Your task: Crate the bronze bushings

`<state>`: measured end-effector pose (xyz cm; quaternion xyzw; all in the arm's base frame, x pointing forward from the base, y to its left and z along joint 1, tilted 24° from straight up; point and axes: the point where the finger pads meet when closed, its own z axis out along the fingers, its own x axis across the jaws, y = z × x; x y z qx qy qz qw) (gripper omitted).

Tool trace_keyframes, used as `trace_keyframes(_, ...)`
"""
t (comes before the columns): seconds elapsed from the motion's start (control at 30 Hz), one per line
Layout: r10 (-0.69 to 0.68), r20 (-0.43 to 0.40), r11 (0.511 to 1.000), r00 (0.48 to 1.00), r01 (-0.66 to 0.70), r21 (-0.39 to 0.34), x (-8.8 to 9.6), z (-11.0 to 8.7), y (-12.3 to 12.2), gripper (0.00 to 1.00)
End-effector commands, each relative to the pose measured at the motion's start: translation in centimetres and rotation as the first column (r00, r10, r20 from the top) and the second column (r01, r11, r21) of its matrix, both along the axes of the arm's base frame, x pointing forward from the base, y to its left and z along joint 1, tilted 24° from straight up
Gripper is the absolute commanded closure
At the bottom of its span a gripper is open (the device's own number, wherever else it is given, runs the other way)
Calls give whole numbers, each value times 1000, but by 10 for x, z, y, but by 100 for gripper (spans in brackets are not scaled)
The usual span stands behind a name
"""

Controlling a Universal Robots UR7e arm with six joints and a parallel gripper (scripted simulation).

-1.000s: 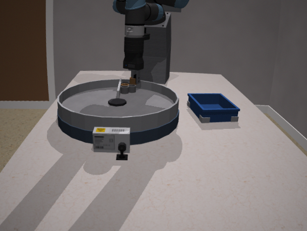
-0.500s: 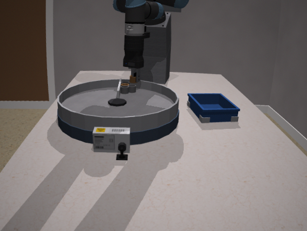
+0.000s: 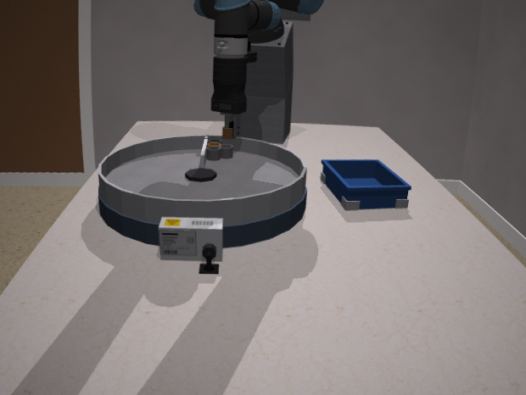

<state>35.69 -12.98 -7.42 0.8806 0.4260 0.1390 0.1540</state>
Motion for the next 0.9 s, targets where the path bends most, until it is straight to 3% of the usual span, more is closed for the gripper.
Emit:
trace_keyframes(0.0, 0, 0, 1000, 1000, 0, 0, 0, 1, 0, 100)
trace_keyframes(0.73, 0, 1, 1000, 1000, 0, -1, -3, 8, 1, 100)
trace_keyframes(0.87, 0, 0, 1000, 1000, 0, 0, -9, 23, 4, 100)
